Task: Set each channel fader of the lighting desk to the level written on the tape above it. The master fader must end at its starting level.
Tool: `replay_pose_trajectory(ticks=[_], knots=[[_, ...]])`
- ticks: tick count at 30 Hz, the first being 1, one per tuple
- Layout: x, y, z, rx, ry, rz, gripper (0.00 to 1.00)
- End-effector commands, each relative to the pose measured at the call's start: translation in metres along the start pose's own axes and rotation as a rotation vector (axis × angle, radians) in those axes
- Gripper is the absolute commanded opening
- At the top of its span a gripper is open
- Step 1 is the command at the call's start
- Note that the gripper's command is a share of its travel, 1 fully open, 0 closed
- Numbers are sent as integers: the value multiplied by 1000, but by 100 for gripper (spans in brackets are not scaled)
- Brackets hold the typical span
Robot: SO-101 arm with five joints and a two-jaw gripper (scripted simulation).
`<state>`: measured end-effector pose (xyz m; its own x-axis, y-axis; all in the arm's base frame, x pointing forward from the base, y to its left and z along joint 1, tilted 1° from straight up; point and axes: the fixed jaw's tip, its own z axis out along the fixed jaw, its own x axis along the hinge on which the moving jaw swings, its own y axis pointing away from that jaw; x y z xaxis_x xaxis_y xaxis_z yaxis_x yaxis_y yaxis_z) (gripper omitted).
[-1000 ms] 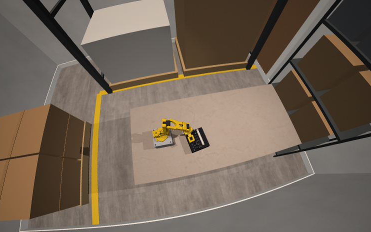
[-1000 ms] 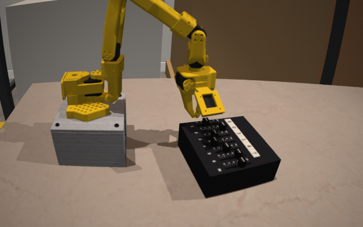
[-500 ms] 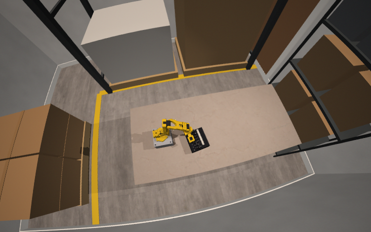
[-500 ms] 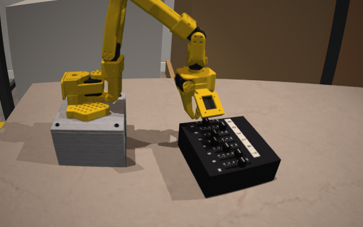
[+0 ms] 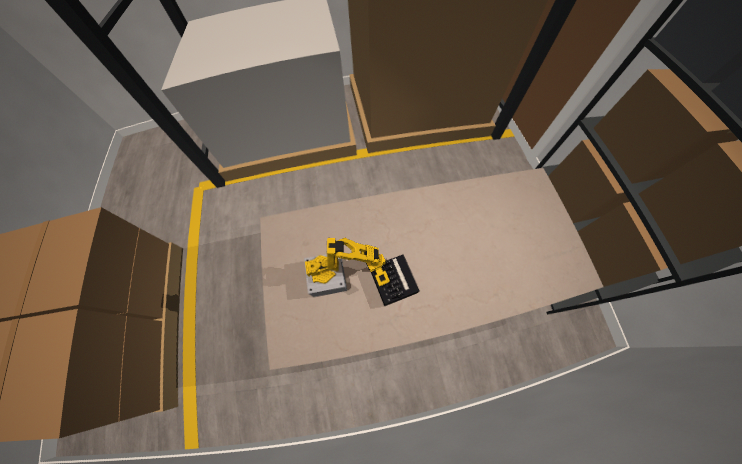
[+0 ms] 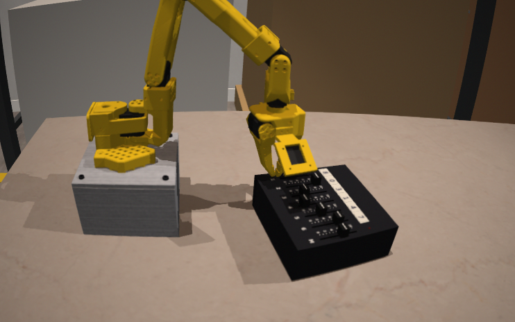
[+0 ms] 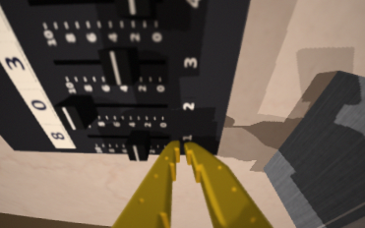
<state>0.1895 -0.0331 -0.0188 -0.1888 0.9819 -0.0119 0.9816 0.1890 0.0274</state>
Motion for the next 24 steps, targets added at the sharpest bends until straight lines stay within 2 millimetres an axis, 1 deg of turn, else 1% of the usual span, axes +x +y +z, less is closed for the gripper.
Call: replay_pose_trajectory(ticks=[1, 24], knots=[[3, -2, 5, 13, 6, 1, 0], [2, 0, 6, 13, 6, -4, 0]])
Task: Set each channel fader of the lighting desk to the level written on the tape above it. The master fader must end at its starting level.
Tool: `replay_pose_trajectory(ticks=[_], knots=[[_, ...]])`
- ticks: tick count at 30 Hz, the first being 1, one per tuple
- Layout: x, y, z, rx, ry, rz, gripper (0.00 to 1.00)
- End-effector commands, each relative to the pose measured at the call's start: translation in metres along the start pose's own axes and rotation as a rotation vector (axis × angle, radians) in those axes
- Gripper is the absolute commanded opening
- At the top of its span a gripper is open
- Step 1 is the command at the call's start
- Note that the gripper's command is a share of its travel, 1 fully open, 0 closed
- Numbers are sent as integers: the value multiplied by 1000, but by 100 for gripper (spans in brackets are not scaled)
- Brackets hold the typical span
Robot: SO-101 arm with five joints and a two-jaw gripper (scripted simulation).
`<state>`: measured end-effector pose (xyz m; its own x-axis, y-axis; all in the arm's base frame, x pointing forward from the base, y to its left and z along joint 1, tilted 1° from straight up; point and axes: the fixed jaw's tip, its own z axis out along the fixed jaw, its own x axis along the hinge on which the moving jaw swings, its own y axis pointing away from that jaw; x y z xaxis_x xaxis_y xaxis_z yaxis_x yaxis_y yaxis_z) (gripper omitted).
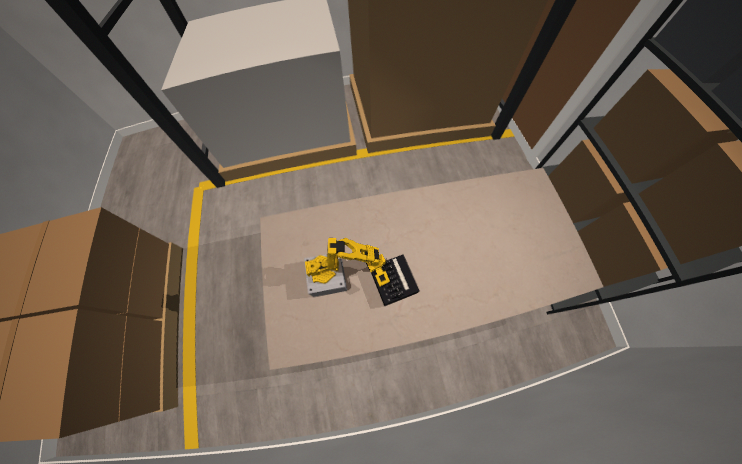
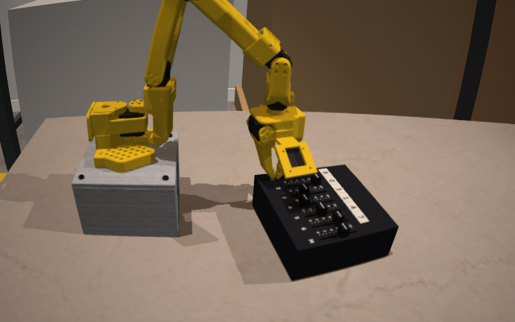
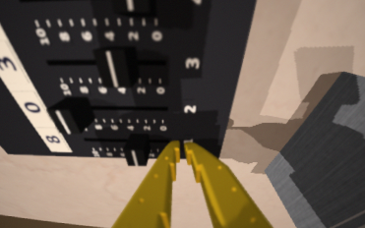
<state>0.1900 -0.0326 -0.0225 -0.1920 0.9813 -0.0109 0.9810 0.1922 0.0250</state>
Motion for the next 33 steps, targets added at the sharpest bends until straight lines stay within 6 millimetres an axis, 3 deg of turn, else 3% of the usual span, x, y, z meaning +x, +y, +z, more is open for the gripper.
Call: replay_pose_trajectory(ticks=[1, 33], knots=[[2, 0, 3, 10, 5, 0, 0], [1, 6, 0, 10, 5, -6, 0]])
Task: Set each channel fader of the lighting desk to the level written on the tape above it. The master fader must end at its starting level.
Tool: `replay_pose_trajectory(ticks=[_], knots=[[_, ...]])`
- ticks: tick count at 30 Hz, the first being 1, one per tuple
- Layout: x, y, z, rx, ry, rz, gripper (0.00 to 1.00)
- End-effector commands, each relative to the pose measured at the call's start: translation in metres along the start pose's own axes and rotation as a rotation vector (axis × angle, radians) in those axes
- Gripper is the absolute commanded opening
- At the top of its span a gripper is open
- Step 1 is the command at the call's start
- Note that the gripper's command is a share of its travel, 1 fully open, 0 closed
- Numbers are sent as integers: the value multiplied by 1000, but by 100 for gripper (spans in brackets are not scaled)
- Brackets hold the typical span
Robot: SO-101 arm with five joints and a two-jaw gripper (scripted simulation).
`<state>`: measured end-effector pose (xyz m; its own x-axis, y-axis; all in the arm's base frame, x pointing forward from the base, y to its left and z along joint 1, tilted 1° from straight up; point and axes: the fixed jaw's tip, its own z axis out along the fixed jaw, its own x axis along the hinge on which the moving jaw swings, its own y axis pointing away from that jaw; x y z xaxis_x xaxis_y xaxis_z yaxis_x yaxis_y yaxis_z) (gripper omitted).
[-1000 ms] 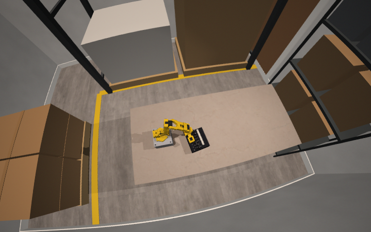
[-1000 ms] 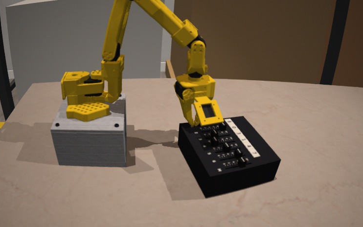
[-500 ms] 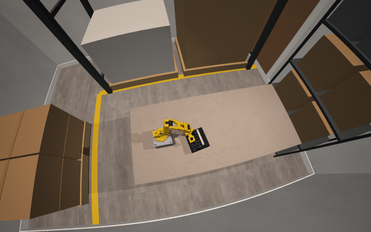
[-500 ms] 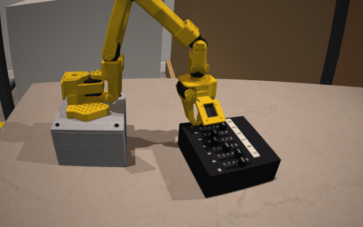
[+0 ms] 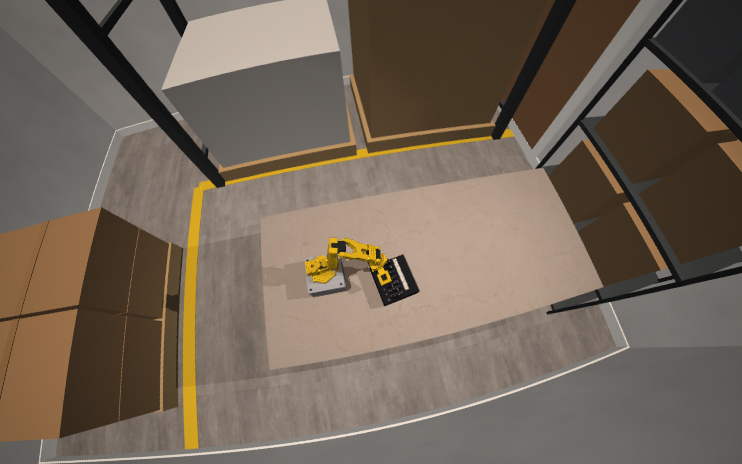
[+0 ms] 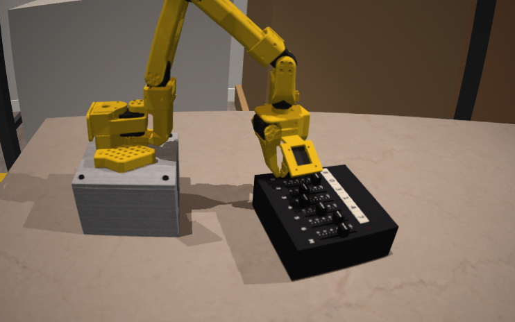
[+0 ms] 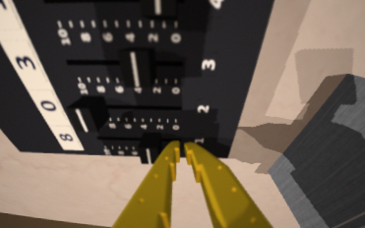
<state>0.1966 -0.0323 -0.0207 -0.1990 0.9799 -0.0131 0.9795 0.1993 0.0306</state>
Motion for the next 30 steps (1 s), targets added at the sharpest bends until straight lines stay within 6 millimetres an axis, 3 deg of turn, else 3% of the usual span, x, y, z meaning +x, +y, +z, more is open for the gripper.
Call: replay_pose_trajectory(ticks=[1, 30], knots=[[2, -1, 1, 16, 7, 1, 0], [2, 5, 1, 16, 8, -7, 0]])
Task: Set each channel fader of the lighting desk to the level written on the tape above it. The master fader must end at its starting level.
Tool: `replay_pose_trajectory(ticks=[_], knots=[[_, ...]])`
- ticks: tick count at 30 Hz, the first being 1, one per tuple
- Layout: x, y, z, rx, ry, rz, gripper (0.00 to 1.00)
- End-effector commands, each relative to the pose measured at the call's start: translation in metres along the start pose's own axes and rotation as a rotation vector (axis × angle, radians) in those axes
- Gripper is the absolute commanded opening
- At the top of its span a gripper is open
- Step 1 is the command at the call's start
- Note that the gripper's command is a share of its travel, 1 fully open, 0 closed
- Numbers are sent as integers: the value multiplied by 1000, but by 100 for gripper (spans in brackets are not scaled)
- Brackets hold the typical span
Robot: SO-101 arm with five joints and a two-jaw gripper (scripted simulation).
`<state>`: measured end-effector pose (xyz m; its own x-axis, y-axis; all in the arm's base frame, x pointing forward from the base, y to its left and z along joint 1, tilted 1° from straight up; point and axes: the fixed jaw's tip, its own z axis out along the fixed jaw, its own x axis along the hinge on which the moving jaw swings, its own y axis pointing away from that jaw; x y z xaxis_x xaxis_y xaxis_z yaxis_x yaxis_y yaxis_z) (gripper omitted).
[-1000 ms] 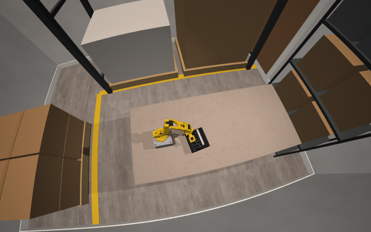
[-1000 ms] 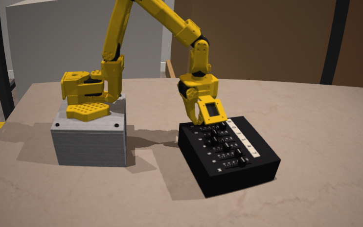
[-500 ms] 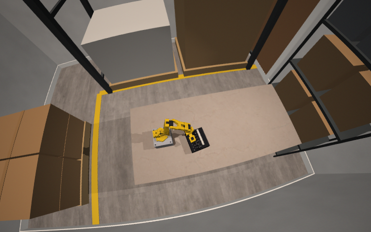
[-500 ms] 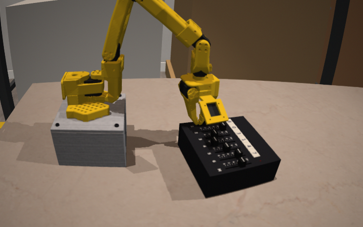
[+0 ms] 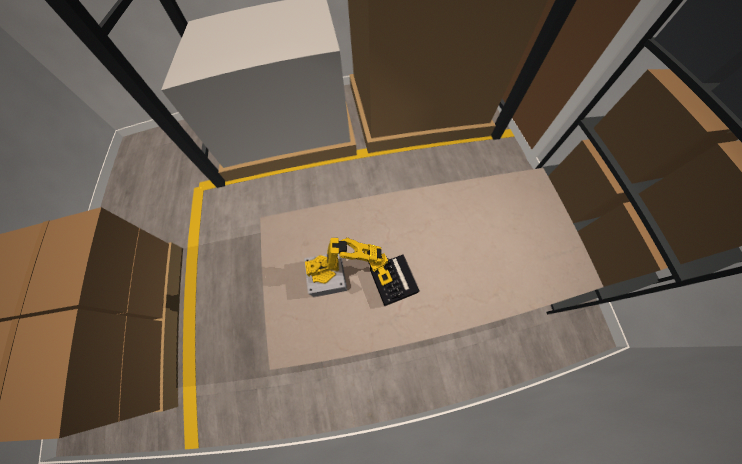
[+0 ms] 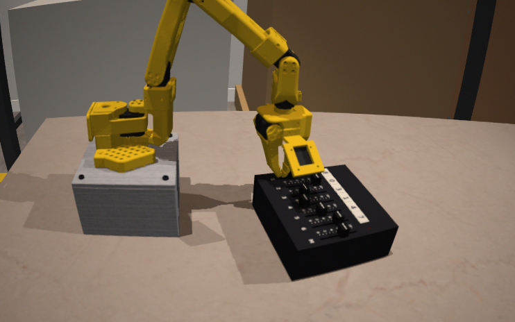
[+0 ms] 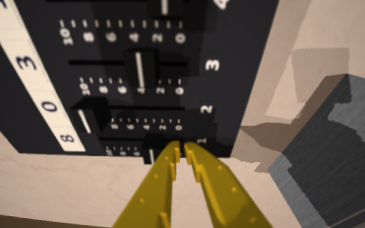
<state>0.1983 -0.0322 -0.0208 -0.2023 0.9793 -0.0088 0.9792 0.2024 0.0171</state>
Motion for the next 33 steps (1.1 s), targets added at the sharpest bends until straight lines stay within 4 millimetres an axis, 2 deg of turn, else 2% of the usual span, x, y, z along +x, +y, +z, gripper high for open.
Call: replay_pose_trajectory(ticks=[1, 33], knots=[[2, 3, 1, 2, 3, -4, 0], [2, 9, 0, 2, 3, -13, 0]])
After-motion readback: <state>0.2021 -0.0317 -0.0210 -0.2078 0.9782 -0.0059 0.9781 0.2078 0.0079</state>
